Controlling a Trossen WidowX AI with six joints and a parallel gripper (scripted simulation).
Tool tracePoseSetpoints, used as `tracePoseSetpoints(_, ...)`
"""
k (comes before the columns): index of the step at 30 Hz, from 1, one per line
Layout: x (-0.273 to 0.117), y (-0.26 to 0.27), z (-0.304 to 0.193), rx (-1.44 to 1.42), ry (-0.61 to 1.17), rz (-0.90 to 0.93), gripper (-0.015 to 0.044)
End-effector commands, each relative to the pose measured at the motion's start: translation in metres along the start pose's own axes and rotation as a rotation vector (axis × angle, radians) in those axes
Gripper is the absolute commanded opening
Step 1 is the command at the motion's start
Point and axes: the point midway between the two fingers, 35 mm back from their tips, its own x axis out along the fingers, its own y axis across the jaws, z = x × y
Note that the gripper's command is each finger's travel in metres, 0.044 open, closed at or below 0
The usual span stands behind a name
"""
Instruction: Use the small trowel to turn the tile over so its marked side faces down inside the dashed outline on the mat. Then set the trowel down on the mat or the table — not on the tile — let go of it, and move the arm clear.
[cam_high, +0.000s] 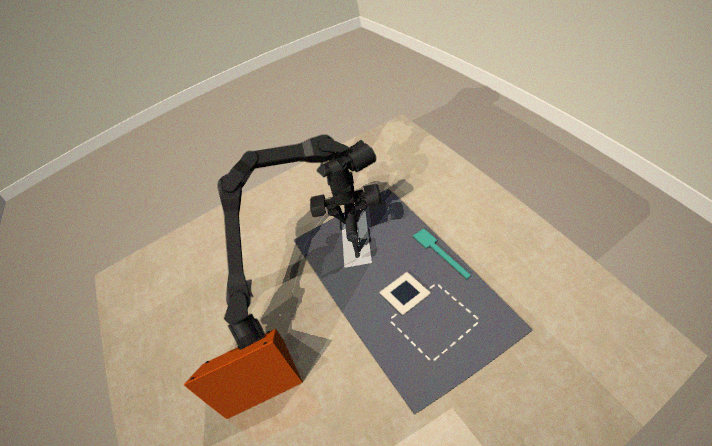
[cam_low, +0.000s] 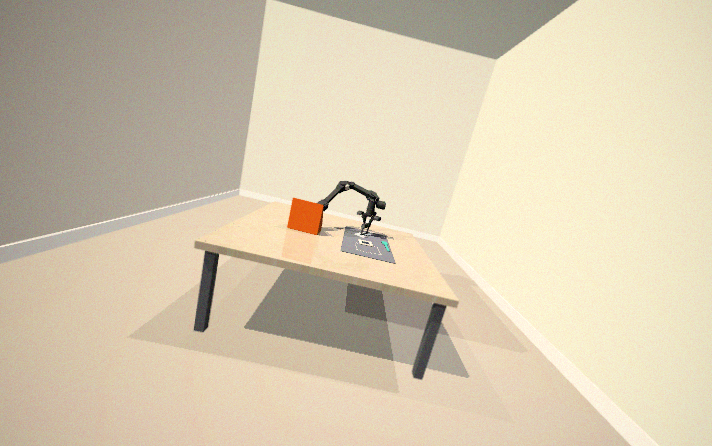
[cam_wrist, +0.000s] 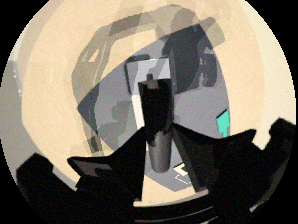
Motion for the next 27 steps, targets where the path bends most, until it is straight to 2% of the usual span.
tracePoseSetpoints(1, 0.0004, 0.0, 0.0005, -0.038, -0.002, 0.0, 0.013)
tracePoseSetpoints(3, 0.0004, 0.0, 0.0005, -0.038, -0.002, 0.0, 0.013)
tracePoseSetpoints(8, 0.0004, 0.0, 0.0005, -0.038, -0.002, 0.0, 0.0261)
tracePoseSetpoints(9, 0.0004, 0.0, 0.0005, -0.038, -0.002, 0.0, 0.027)
tracePoseSetpoints(27, 0.0004, 0.0, 0.0005, -0.038, -0.002, 0.0, 0.027)
